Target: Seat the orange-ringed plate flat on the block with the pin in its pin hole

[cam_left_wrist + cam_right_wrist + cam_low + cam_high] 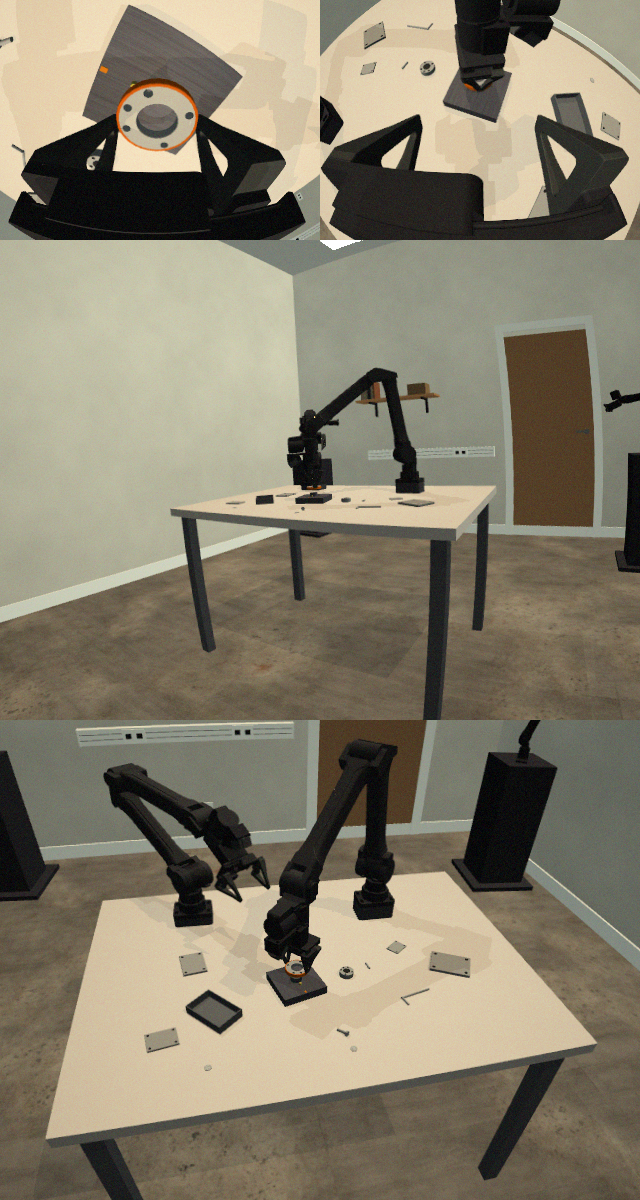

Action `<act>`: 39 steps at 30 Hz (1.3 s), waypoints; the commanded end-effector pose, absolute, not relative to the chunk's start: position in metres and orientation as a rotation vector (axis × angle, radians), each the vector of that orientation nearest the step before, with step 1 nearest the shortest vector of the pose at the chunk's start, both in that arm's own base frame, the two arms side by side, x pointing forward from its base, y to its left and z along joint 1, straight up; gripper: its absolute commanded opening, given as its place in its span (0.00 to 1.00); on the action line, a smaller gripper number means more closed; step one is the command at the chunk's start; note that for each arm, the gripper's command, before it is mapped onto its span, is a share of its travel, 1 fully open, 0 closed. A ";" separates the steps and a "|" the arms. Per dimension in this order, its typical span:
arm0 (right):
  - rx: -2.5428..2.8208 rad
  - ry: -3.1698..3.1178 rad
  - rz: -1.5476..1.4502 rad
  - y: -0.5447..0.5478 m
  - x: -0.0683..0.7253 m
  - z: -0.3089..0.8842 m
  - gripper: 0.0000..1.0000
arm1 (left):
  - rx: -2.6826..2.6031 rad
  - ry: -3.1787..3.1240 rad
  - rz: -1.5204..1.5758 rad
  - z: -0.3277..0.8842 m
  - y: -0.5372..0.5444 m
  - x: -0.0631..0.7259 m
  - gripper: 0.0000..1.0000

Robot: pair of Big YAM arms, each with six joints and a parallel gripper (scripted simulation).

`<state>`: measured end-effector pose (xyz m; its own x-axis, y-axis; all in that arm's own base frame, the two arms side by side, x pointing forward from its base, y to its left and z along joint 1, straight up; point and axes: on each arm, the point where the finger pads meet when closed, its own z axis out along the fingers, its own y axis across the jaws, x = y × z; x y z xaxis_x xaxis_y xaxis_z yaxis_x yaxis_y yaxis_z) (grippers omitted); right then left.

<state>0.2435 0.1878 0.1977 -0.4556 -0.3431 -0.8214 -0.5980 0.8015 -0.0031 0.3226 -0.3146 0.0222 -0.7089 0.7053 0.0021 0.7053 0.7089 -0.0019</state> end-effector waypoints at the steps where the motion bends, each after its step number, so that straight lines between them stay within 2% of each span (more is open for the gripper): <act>1: -0.677 2.050 0.373 0.192 0.249 0.223 1.00 | -1.112 -2.961 0.008 0.022 -0.330 0.331 0.60; 39: -0.677 2.050 0.373 0.192 0.249 0.223 1.00 | -1.170 -2.830 -0.055 -0.042 -0.301 0.306 0.60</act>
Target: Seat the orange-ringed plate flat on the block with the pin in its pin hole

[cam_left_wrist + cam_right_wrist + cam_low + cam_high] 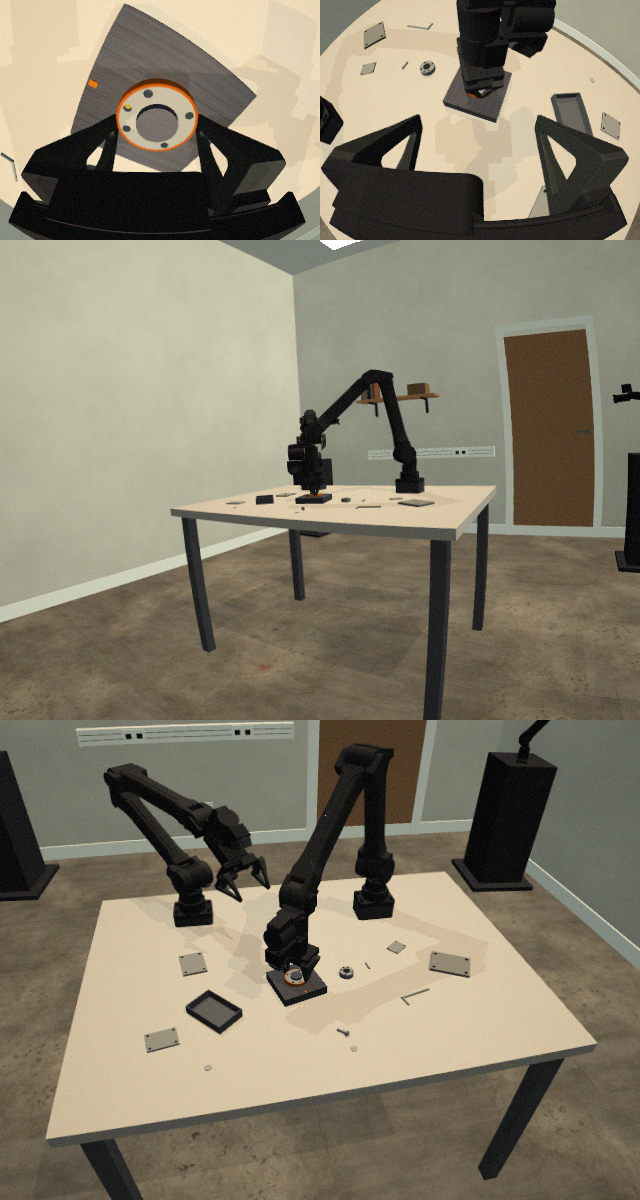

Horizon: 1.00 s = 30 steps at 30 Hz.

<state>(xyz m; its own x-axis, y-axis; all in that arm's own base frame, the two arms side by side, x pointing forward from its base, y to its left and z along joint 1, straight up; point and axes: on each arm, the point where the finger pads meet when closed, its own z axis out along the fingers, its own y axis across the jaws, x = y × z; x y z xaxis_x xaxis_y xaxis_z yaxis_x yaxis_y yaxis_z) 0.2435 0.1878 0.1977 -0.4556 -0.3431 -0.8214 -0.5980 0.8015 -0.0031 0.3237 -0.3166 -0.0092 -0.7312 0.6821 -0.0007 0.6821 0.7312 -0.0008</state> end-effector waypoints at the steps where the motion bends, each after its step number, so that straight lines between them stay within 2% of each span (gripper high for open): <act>1: -0.677 2.050 0.373 0.192 0.249 0.223 1.00 | 1.236 2.986 0.066 -0.042 -0.299 0.304 0.60; 20: -0.677 2.050 0.373 0.192 0.249 0.223 1.00 | 1.167 2.910 -0.005 -0.006 -0.318 0.325 0.60; 23: -0.677 2.050 0.373 0.192 0.249 0.223 1.00 | 1.167 2.910 -0.005 -0.006 -0.318 0.325 0.94; 24: -0.677 2.050 0.373 0.192 0.249 0.223 1.00 | 1.167 2.910 -0.005 -0.006 -0.318 0.325 1.00; 30: -0.677 2.050 0.373 0.192 0.249 0.223 1.00 | 1.149 2.867 -0.035 0.019 -0.330 0.338 1.00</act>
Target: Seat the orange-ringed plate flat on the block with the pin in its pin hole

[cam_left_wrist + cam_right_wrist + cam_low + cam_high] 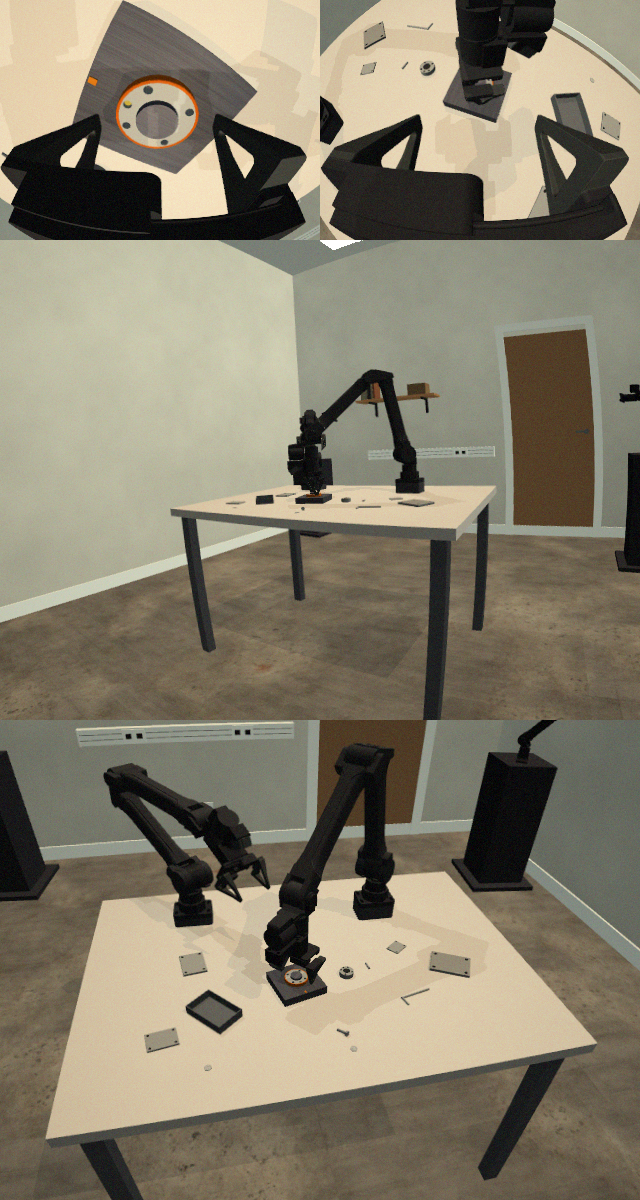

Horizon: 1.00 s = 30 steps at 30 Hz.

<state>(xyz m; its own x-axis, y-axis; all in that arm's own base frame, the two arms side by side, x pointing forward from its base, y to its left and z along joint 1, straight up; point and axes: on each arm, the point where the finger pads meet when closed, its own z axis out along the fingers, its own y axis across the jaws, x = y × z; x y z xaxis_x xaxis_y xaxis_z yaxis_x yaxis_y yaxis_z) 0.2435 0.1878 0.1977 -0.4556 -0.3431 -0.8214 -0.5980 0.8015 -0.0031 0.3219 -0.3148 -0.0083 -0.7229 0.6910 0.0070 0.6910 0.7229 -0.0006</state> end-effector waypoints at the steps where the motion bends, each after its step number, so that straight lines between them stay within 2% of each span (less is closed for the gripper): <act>1: -0.677 2.050 0.373 0.192 0.249 0.223 1.00 | -1.189 -2.968 0.038 0.021 -0.330 0.339 1.00; 30: -0.677 2.050 0.373 0.192 0.249 0.223 1.00 | -1.181 -2.947 0.023 0.074 -0.323 0.332 1.00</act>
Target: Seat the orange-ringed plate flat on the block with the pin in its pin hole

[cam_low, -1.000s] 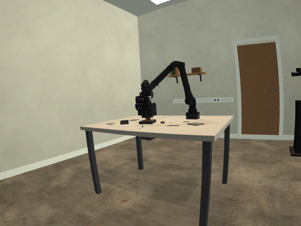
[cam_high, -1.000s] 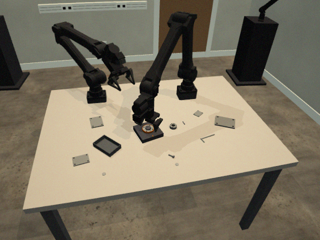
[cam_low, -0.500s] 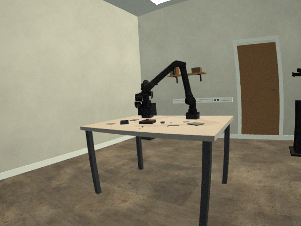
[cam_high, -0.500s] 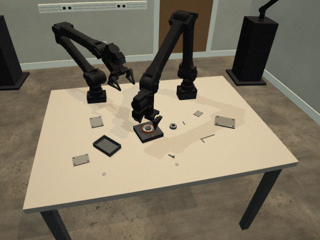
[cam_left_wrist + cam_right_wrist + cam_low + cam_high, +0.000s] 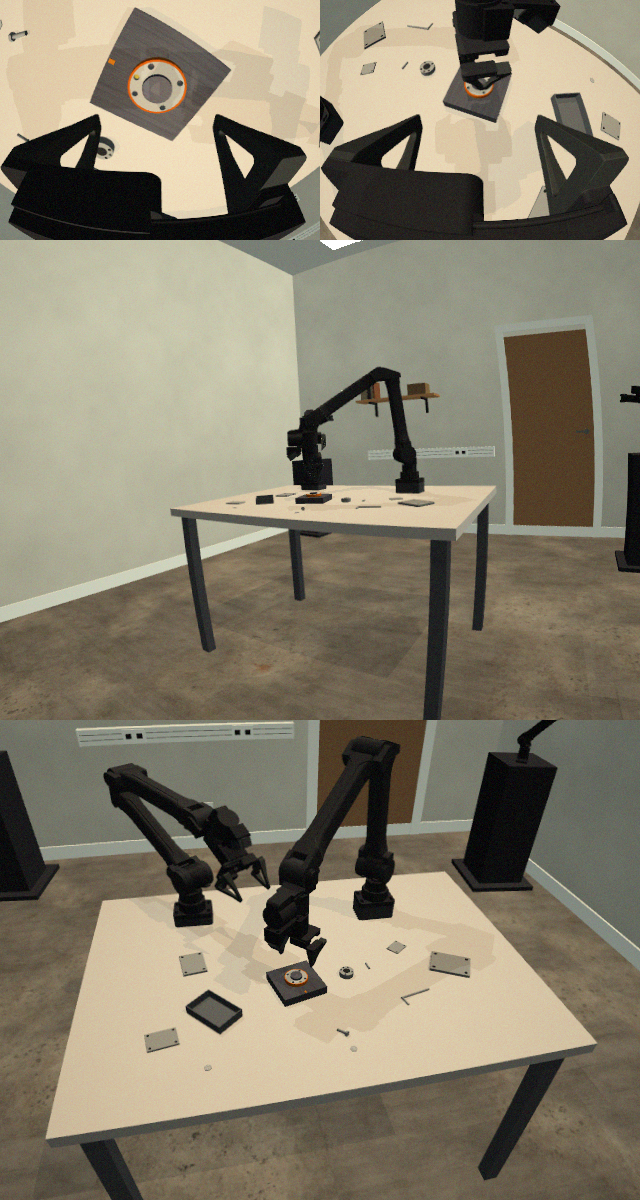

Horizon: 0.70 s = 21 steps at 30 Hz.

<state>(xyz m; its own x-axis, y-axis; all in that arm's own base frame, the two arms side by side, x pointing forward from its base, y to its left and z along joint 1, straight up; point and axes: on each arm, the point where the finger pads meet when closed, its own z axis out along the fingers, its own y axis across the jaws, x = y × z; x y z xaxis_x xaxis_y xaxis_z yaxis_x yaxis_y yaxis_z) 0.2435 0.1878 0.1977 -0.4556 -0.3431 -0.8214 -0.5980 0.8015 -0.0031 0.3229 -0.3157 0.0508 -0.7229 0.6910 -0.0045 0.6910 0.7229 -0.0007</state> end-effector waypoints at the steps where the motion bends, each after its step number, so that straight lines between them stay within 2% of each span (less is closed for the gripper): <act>1: -0.677 2.050 0.373 0.192 0.249 0.223 1.00 | 1.156 2.884 -0.023 0.070 -0.323 0.332 1.00; 12: -0.677 2.050 0.373 0.192 0.249 0.223 1.00 | 1.169 2.902 -0.010 0.048 -0.313 0.321 1.00; 21: -0.677 2.050 0.373 0.192 0.249 0.223 1.00 | 1.070 2.597 -0.185 0.060 -0.316 0.323 1.00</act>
<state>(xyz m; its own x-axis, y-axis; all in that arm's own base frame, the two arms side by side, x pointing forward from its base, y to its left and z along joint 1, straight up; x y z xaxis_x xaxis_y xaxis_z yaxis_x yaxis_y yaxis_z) 0.2435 0.1878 0.1977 -0.4556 -0.3431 -0.8214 -0.5980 0.8015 -0.0031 0.3149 -0.3080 0.0394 -0.7075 0.6786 -0.1971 0.6926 0.7214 -0.0023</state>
